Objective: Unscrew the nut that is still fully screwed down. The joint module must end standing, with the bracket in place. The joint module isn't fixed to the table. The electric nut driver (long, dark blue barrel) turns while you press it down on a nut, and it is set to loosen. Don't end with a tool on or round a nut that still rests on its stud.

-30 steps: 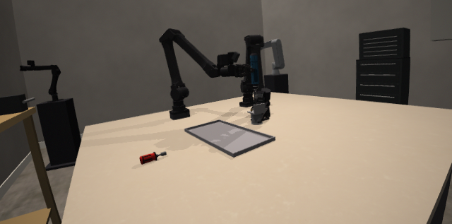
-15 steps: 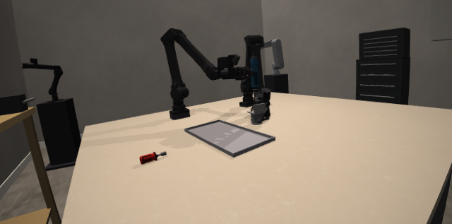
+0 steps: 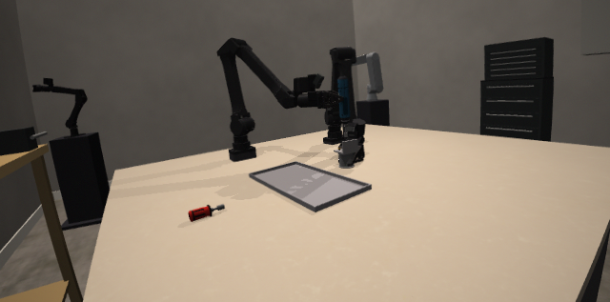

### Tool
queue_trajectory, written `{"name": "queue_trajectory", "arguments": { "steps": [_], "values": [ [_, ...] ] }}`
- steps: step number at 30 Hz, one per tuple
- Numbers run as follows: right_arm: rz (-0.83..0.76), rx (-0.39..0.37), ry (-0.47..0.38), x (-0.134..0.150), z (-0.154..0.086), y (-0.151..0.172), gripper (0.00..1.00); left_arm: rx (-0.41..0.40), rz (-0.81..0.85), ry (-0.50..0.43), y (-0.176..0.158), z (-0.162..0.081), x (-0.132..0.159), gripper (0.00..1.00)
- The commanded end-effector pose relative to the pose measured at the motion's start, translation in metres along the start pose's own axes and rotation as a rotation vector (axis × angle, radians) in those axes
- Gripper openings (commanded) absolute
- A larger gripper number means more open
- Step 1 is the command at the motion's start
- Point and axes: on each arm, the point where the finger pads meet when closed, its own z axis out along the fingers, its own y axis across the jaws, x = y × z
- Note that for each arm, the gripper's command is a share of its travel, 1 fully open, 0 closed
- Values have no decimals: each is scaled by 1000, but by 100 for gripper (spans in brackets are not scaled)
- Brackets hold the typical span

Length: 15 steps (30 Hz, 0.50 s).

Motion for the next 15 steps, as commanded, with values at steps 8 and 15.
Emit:
{"name": "queue_trajectory", "arguments": {
  "steps": [8, 15],
  "values": [
    [-5, -9, -89, -32, 5, 7, 42, 6, 26, -37, -4, 2, -15, 59],
    [-5, -9, -99, -37, 5, 7, 42, 6, 26, -37, -4, 2, -15, 59]
  ]
}}
